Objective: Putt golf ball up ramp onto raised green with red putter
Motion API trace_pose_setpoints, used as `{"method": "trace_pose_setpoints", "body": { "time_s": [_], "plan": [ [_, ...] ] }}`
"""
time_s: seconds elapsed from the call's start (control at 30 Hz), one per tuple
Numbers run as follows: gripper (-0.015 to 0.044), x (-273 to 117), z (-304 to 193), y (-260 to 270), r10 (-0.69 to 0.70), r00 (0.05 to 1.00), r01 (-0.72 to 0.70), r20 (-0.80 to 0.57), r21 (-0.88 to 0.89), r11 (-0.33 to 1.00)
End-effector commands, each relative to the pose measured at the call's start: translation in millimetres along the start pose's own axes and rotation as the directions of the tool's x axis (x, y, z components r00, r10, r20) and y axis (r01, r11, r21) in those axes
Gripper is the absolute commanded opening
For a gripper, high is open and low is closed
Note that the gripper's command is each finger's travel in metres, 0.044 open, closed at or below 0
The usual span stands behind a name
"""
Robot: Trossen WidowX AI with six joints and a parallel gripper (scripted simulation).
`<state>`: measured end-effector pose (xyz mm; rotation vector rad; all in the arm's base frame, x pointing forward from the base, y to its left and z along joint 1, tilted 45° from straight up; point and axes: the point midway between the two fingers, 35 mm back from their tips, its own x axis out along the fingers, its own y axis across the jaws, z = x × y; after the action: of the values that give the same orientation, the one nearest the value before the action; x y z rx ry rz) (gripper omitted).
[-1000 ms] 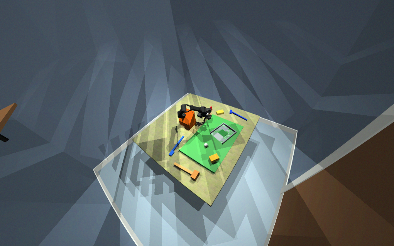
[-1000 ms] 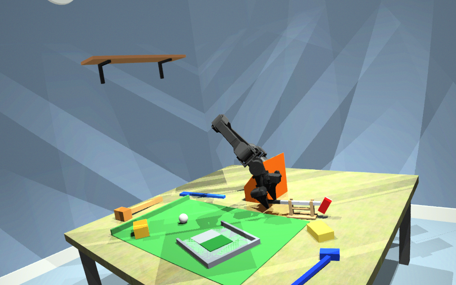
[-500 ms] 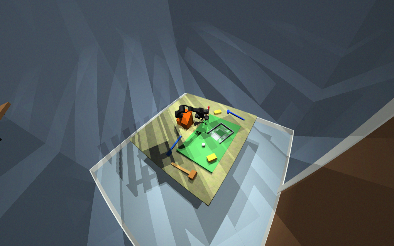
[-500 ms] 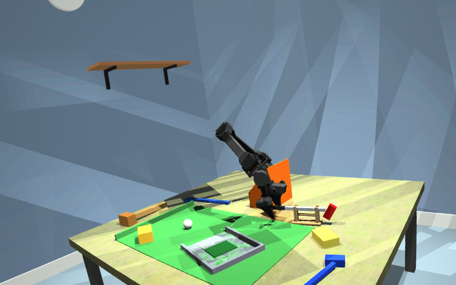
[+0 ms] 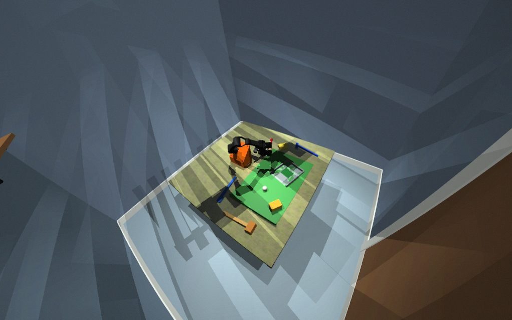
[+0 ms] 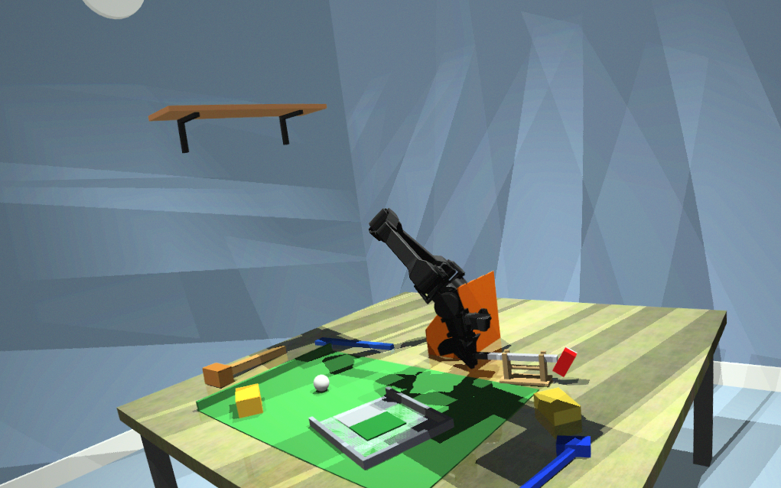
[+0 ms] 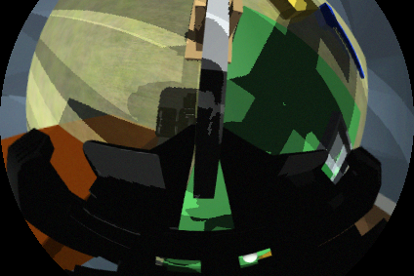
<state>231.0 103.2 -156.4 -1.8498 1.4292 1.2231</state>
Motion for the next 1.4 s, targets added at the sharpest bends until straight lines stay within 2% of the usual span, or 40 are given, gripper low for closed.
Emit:
{"method": "trace_pose_setpoints", "body": {
  "time_s": [0.0,0.27,0.67,0.83,1.1,1.37],
  "plan": [
    [0.0007,0,0,0,0.0,1.0,0.0,0.001,0.001,1.0],
    [0.0,-12,4,-2,-0.001,1.0,0.001,0.002,0.001,1.0],
    [0.0,-96,27,0,0.0,1.0,0.0,0.005,-0.001,1.0],
    [0.0,-88,24,-1,-0.003,1.0,0.003,-0.006,-0.001,1.0],
    [0.0,-110,-22,-12,-0.029,0.999,0.036,-0.028,0.305,0.952],
    [0.0,-131,-76,-16,-0.049,0.997,0.077,-0.063,0.606,0.791]
  ]
}}
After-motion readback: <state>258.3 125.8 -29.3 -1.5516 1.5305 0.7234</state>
